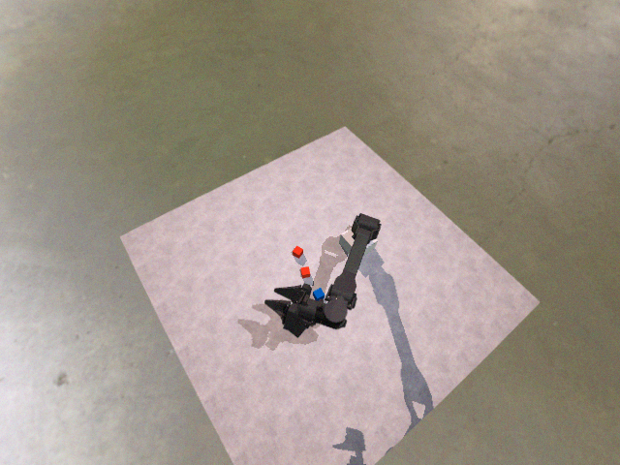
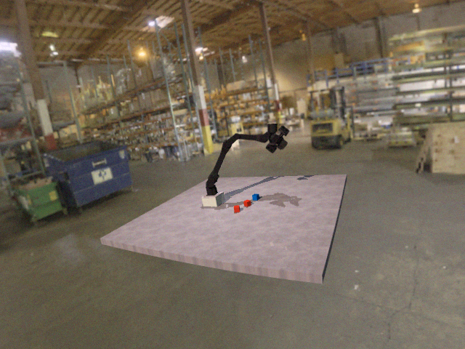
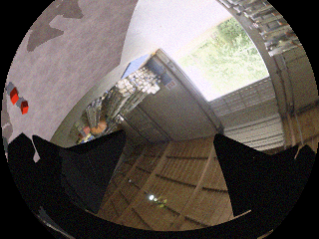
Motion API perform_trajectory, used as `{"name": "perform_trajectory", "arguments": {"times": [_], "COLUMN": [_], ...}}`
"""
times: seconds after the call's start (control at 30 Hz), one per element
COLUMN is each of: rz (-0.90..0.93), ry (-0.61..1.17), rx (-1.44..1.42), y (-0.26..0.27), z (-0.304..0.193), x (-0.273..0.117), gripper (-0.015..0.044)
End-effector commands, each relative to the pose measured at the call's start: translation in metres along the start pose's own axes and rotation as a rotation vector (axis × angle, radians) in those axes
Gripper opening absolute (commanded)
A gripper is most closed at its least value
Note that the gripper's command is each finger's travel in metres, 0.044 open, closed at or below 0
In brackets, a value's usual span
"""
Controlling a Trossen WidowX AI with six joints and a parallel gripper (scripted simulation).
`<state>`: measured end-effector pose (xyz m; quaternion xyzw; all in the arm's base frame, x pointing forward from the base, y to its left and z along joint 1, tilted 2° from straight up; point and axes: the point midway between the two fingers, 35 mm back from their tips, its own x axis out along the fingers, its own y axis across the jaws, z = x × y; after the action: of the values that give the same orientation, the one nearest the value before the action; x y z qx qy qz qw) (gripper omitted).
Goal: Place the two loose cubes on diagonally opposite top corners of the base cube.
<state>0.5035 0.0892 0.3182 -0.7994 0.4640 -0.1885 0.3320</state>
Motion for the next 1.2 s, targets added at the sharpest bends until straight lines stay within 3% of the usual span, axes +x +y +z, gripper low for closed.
{"name": "perform_trajectory", "arguments": {"times": [0.0,0.13,0.17,0.67,1.17], "rz": [-0.002,-0.031,-0.030,0.069,0.314], "ry": [-0.003,-0.058,-0.066,-0.188,-0.270], "rx": [-0.004,-0.024,-0.006,0.284,0.614], "y": [0.000,0.009,0.011,0.059,0.132], "z": [0.001,0.012,0.012,0.014,0.007], "x": [0.000,0.013,0.018,0.090,0.142], "gripper": [0.0374,0.0269,0.0265,0.0265,0.0265]}}
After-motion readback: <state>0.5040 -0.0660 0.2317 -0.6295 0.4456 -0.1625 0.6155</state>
